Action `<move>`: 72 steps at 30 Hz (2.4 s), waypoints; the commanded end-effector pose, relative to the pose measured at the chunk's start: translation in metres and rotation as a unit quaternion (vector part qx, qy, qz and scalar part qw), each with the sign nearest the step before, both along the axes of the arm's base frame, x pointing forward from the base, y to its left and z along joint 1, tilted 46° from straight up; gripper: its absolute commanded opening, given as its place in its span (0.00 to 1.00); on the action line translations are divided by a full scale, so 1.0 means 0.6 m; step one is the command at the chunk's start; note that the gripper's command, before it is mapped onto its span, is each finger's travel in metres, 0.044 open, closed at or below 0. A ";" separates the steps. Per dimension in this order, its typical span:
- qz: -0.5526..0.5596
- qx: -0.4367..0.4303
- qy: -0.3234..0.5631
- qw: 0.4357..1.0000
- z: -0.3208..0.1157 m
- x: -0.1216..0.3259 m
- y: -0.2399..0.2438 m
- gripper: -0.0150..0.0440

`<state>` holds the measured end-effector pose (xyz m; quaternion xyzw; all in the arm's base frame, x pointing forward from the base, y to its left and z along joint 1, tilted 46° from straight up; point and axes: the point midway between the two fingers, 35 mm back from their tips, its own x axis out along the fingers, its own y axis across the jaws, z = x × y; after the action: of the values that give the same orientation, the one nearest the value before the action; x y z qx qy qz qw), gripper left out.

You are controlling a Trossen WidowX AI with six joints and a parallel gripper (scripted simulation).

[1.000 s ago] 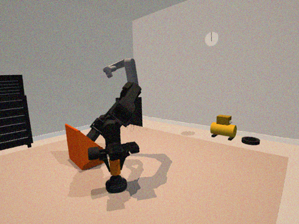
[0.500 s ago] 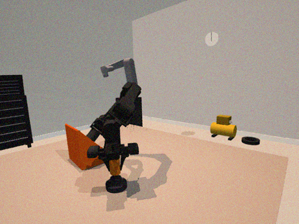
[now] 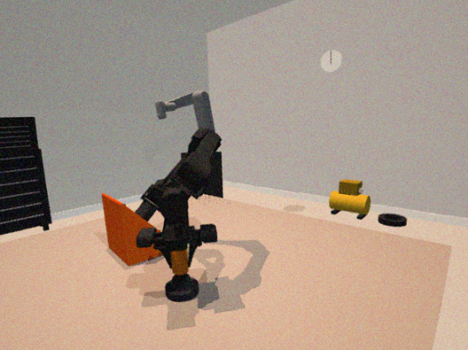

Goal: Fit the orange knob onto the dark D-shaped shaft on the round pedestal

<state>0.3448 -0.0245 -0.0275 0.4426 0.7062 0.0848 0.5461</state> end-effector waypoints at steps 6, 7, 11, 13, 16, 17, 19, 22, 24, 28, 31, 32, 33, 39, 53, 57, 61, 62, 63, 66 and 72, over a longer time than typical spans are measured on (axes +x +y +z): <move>-0.002 0.001 0.000 1.000 0.007 0.004 -0.004 0.25; -0.005 0.001 0.003 1.000 0.007 0.004 -0.004 0.25; -0.045 0.000 0.044 0.998 0.007 0.004 -0.005 0.25; -0.071 0.000 0.071 0.995 0.005 0.004 -0.006 0.25; -0.075 0.000 0.075 0.994 0.003 0.003 -0.005 0.25; -0.075 0.000 0.075 0.994 0.003 0.002 -0.004 0.25; -0.075 0.000 0.075 0.994 0.001 0.001 -0.004 0.25; -0.075 0.000 0.075 0.994 0.000 0.000 -0.002 0.25; -0.075 0.000 0.075 0.994 0.000 0.001 -0.001 0.25; -0.075 0.000 0.075 0.994 0.000 0.002 0.001 0.25; -0.075 0.000 0.075 0.994 0.001 0.002 0.001 0.25; -0.075 0.000 0.075 0.994 0.001 0.002 0.001 0.25; -0.075 0.000 0.075 0.994 0.001 0.002 0.001 0.25; -0.075 0.000 0.075 0.994 0.007 0.003 -0.003 0.25; -0.147 -0.001 0.149 0.978 0.004 0.003 -0.004 0.25; -0.147 -0.001 0.149 0.978 0.002 0.001 -0.003 0.25; -0.147 -0.001 0.149 0.978 0.000 0.002 0.000 0.25; -0.147 -0.001 0.149 0.978 0.001 0.002 0.000 0.25; -0.147 -0.001 0.149 0.978 0.001 0.002 0.001 0.25; -0.147 -0.001 0.149 0.978 0.001 0.002 0.001 0.25; -0.147 -0.001 0.149 0.978 0.001 0.002 0.002 0.25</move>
<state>0.3453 -0.0244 -0.0275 0.5461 0.7084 -0.0639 0.4425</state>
